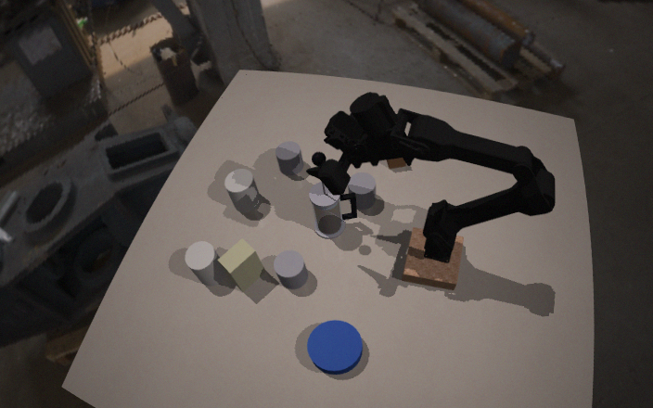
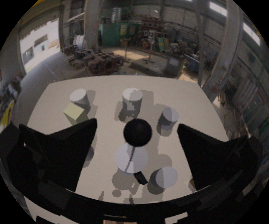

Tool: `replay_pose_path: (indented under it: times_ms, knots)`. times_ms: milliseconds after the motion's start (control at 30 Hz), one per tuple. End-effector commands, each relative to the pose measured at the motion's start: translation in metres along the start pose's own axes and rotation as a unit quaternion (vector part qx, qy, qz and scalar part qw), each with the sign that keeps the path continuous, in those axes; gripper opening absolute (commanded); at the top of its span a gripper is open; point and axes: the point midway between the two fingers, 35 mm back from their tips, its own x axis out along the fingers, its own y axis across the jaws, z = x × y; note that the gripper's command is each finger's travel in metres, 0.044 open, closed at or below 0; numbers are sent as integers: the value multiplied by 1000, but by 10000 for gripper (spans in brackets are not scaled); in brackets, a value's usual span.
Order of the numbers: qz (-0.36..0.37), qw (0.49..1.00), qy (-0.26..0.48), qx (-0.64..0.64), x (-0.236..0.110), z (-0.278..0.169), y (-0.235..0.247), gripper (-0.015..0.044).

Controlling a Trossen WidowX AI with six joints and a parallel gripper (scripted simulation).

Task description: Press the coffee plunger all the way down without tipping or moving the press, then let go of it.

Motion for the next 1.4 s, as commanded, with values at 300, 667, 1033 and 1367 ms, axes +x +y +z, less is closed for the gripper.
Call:
replay_pose_path:
  times_ms: [300,667,1033,1367]
  knots:
    - [2,1000,4,-2,5,-4,1,151]
    - [2,1000,4,-2,5,-4,1,125]
    - [2,1000,4,-2,13,-14,1,125]
    - [2,1000,4,-2,23,-27,1,125]
